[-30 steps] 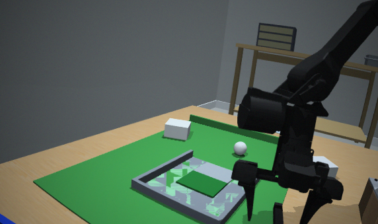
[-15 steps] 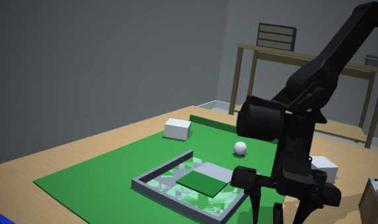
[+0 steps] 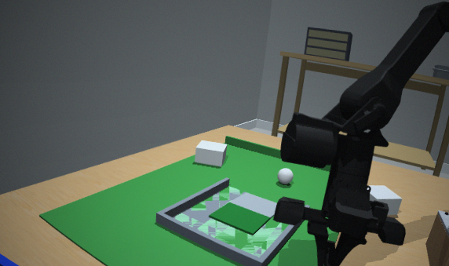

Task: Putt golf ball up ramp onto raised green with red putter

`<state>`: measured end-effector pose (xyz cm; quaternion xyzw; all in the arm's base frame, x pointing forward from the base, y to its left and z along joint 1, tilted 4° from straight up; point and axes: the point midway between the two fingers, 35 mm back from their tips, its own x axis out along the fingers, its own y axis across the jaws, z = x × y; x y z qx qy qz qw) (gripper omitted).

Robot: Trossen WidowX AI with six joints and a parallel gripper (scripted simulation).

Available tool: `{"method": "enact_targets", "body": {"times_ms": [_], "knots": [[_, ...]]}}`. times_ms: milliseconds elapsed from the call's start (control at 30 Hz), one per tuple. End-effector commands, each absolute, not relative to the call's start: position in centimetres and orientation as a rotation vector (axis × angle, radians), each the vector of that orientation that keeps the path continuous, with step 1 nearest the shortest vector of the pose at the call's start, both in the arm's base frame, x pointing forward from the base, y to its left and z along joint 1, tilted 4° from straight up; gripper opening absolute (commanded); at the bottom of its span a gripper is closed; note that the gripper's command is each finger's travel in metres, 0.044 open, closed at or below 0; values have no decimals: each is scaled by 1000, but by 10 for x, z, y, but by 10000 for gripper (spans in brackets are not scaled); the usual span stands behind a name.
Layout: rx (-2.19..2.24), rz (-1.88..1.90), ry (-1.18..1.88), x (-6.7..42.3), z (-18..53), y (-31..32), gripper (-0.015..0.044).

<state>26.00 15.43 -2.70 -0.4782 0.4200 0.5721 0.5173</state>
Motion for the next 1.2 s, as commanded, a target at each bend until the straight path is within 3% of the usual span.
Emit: {"method": "enact_targets", "body": {"times_ms": [0,500,1167], "knots": [[-1148,1373,1008,260,-26,155,0],[-1147,1373,1007,259,72,161,0],[-944,1061,1183,293,76,78,0]]}}
